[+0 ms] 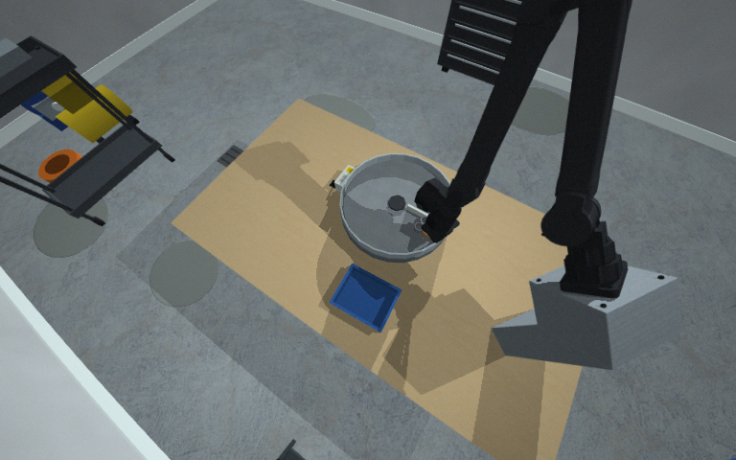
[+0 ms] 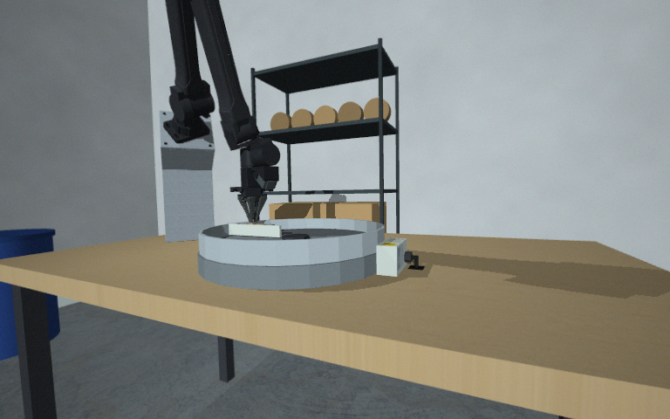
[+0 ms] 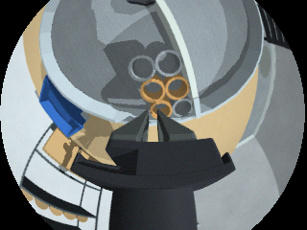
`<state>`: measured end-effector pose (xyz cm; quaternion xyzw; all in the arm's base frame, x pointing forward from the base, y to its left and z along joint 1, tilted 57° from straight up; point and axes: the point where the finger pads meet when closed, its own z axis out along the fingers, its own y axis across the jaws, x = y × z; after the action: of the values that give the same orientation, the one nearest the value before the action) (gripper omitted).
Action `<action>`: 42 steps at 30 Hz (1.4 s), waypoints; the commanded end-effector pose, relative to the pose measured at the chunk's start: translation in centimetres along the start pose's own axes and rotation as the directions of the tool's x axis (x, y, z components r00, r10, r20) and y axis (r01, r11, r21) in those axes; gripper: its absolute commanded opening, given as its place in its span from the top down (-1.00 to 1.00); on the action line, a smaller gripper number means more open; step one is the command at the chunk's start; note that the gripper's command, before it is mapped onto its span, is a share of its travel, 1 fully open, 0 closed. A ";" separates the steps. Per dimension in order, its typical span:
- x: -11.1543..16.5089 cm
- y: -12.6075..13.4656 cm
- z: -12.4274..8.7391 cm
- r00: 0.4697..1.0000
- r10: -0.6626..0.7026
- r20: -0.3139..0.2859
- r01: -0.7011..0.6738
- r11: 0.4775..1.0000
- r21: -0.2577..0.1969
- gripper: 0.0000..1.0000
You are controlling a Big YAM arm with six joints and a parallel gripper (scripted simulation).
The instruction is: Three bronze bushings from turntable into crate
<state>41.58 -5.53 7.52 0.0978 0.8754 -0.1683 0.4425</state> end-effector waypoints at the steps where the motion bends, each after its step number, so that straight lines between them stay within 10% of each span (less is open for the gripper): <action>1: -0.5 -0.2 -0.6 1.000 -0.003 0.016 0.003 1.000 -0.004 0.75; 42: -0.4 -0.2 1.1 1.000 -0.004 0.007 0.004 1.000 0.000 0.75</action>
<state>42.39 -5.88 8.02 0.0994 0.8703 -0.1667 0.4527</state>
